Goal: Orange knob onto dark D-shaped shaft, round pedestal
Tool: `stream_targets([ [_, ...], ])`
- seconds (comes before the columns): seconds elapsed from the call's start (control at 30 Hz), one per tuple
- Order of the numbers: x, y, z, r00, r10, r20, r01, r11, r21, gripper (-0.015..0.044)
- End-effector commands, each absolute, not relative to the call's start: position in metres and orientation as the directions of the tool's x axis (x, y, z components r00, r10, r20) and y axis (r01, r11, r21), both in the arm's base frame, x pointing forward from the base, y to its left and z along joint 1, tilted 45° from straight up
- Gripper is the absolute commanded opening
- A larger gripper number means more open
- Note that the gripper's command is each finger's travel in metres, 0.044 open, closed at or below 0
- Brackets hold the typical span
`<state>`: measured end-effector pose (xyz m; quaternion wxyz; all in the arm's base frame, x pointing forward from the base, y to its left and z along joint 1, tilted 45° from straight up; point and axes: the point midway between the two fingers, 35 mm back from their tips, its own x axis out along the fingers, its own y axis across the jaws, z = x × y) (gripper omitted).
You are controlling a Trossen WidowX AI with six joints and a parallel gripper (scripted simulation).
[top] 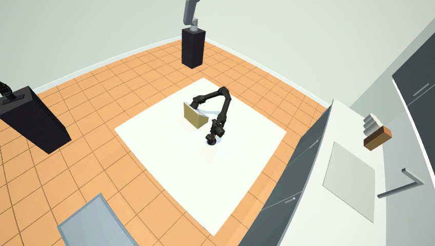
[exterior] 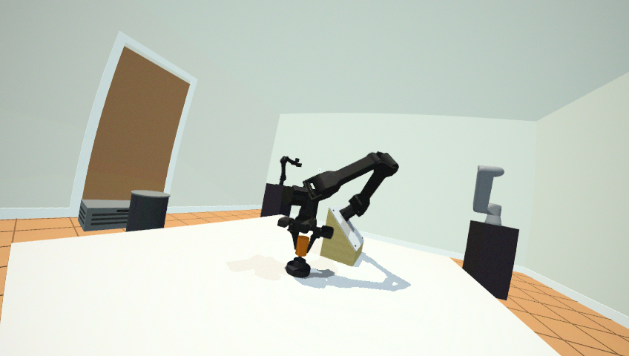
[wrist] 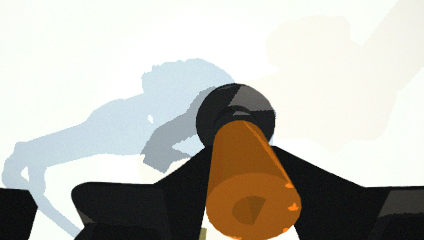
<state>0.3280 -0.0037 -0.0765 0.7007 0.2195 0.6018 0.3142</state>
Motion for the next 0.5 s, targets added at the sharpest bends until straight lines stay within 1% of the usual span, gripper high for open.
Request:
stream_targets([
  [0.0,0.3299,-0.006,-0.0737,0.08,0.705,-0.705,0.305,0.656,0.69,0.0],
  [0.47,0.3274,-0.0024,-0.0771,0.08,0.705,-0.705,0.305,0.656,0.69,0.0],
])
